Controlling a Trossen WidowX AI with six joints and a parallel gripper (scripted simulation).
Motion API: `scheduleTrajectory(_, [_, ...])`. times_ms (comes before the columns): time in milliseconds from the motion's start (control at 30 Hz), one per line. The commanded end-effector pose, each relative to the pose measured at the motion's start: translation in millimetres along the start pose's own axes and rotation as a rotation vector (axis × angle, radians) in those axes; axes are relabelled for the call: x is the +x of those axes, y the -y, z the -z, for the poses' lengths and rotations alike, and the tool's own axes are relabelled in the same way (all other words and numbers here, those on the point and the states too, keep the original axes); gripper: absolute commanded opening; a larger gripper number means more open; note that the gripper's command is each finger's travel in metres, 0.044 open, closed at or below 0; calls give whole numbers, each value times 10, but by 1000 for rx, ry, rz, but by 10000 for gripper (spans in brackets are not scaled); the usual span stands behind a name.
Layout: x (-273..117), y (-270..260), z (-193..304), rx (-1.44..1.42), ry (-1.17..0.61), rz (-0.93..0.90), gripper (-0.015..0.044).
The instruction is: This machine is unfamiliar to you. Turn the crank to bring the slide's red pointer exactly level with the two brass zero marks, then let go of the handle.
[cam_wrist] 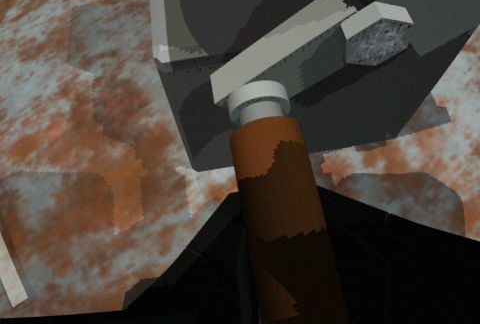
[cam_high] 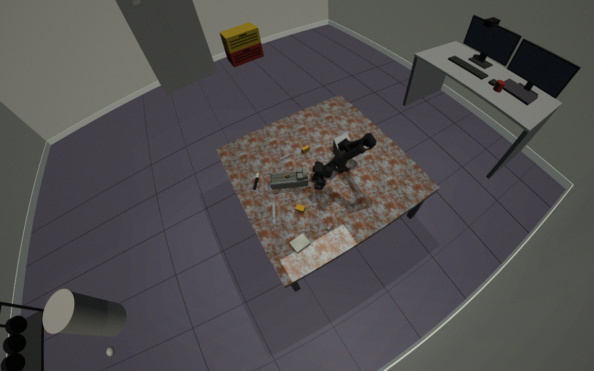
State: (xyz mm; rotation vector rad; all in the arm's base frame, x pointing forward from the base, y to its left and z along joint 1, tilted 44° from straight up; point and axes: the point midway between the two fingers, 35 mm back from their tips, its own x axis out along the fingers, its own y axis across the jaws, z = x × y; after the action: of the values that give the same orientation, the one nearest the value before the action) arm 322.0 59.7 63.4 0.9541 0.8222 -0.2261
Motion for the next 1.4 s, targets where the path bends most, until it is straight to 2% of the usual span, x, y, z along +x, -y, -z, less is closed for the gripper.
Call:
scheduleTrajectory(0, [-54,-62,-48,-1,11,-17,0])
scheduleTrajectory(667, [-228,-61,-219,-2,12,-16,0])
scheduleTrajectory(1367, [-362,196,-356,-3,12,-14,0])
